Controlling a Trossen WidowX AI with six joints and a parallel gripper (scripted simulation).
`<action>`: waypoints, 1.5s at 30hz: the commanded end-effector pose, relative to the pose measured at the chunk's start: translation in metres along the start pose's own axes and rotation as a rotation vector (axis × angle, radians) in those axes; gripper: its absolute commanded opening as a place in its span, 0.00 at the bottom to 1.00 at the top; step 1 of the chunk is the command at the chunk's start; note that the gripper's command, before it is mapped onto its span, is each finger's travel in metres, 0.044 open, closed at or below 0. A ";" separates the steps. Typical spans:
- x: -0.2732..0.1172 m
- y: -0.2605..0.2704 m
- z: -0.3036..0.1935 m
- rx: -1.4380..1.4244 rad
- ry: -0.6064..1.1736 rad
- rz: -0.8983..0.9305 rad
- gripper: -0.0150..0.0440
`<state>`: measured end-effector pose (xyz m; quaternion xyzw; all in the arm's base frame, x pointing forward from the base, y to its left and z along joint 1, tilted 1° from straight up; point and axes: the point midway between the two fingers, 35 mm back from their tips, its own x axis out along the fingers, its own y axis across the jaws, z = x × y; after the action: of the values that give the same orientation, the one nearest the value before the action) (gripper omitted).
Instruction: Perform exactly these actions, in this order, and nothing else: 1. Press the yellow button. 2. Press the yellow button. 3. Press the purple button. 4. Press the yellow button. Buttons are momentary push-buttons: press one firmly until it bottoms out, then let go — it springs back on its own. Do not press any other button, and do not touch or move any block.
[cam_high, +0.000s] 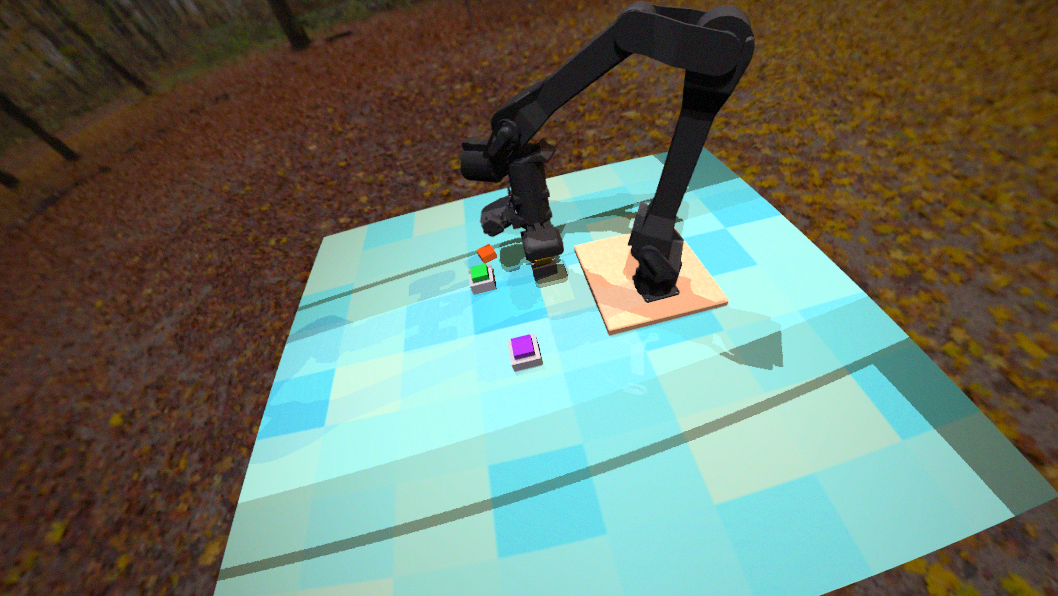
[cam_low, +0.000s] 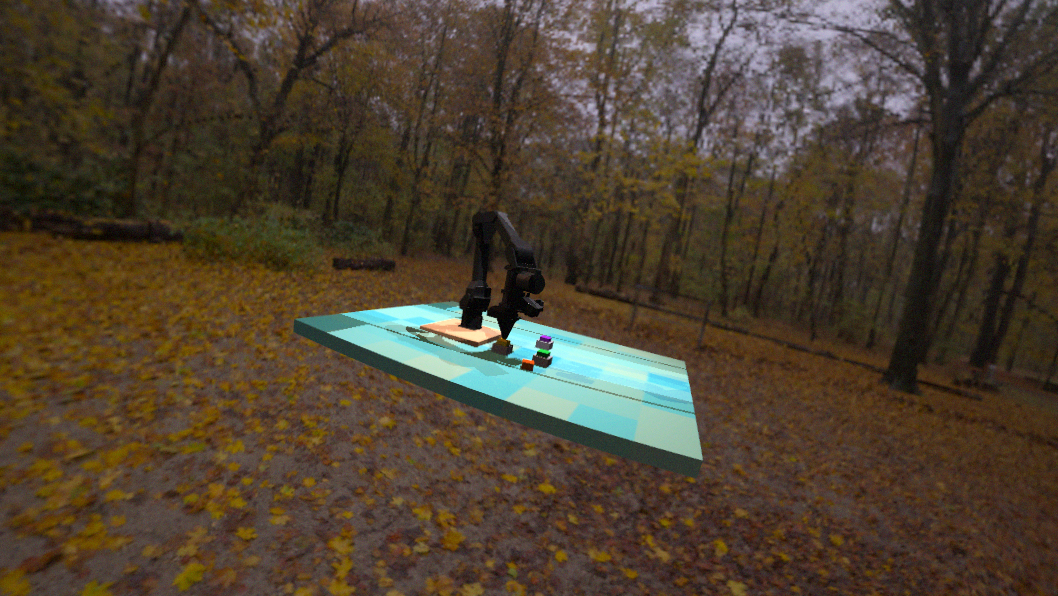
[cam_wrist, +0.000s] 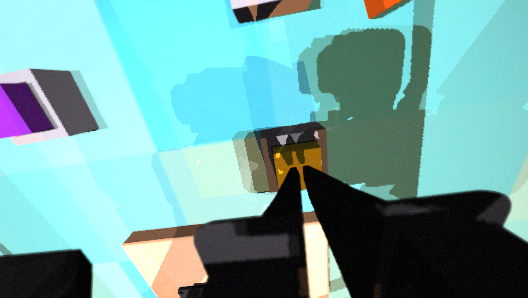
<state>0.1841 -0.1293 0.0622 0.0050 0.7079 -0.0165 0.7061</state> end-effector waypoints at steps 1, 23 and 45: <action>0.007 0.000 -0.001 -0.006 0.005 -0.002 0.29; 0.012 0.000 -0.002 -0.006 0.005 -0.002 0.29; -0.001 0.000 -0.001 -0.006 0.005 -0.002 0.29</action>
<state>0.1842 -0.1292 0.0686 0.0045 0.7078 -0.0161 0.7062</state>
